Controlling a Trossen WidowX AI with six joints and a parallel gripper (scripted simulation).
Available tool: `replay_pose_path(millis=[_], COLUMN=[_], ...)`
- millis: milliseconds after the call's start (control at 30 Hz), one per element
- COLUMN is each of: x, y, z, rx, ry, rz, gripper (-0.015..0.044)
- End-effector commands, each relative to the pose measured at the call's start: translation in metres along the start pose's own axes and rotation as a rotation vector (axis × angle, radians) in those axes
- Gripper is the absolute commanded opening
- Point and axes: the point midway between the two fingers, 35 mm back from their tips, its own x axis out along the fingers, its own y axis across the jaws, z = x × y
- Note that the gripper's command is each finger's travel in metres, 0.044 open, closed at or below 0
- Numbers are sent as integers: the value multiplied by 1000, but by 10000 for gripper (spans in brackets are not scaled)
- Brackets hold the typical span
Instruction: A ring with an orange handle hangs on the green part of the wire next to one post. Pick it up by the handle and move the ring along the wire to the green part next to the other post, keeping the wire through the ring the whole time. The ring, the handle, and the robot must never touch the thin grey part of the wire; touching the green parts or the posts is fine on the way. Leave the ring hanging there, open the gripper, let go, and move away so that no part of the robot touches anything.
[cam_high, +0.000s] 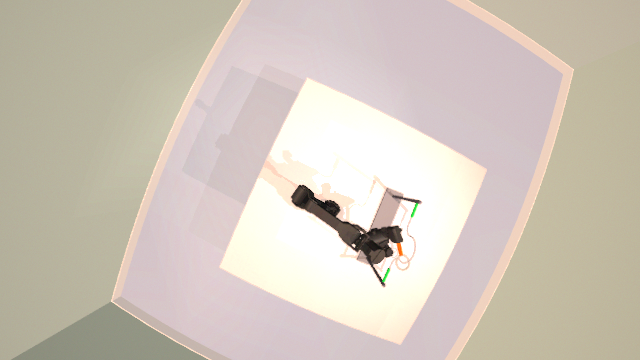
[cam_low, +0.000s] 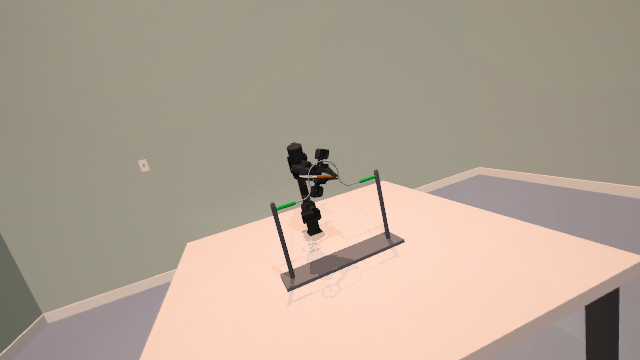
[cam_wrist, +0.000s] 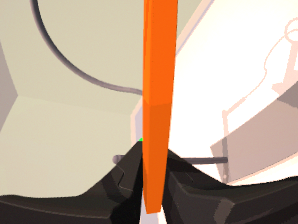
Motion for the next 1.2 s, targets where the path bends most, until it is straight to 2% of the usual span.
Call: replay_pose_path(millis=[0,1167], x=[0,-3], y=[-2,-29], z=[1,9], rx=[-69,-535], ry=[-6,-53], rz=[-49,-408], gripper=[-150,-150])
